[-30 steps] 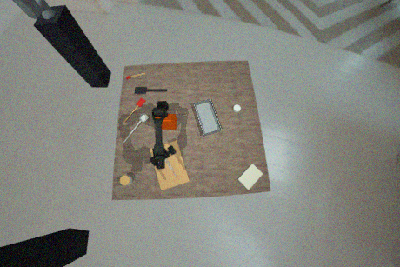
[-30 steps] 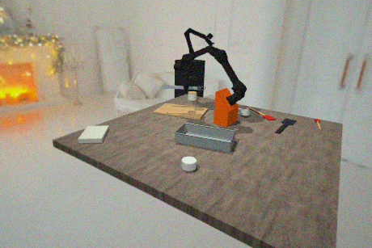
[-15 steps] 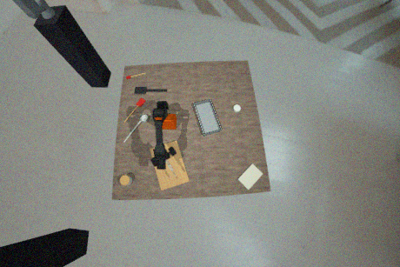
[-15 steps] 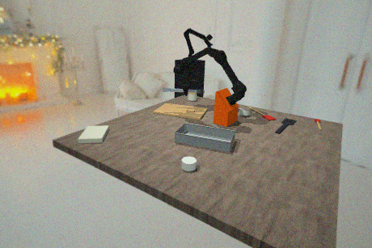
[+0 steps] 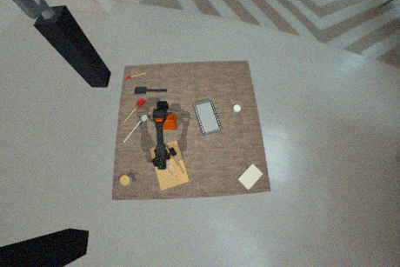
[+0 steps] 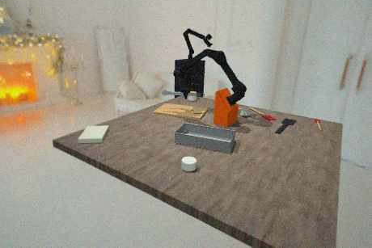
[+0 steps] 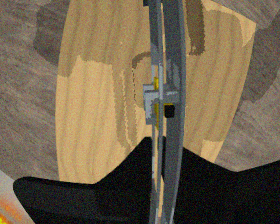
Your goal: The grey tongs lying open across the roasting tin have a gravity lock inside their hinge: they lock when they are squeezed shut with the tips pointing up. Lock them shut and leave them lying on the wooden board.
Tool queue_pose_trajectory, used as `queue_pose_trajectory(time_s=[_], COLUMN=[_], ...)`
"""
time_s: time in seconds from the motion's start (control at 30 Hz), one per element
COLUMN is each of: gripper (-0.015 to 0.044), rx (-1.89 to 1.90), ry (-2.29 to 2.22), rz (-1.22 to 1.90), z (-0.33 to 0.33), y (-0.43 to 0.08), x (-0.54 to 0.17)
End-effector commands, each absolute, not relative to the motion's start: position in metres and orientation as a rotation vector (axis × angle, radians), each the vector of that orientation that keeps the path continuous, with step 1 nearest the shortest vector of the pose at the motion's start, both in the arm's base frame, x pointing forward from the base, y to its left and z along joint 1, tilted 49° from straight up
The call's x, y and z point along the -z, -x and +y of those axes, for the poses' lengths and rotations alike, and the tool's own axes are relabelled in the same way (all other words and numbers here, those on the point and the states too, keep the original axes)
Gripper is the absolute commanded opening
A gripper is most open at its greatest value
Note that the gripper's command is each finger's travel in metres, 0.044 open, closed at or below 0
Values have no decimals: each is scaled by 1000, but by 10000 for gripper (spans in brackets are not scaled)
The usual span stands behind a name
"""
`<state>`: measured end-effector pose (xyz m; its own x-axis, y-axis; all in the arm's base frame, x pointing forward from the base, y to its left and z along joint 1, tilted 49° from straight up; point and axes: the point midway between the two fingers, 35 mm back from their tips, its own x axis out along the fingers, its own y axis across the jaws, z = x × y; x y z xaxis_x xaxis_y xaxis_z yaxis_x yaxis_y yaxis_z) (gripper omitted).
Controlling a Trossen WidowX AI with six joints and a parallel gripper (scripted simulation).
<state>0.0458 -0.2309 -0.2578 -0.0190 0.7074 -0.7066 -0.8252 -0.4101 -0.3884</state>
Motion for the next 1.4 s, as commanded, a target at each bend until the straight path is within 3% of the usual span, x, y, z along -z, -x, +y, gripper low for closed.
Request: queue_pose_trajectory(time_s=[0.0, 1.27, 1.37], gripper=[-150, -150, -71], rx=[-1686, -1686, -1694], ry=[1060, 1077, 1078], rz=[161, 184, 180], z=[-224, -181, -183], y=[-46, -44, -44], x=[263, 294, 293])
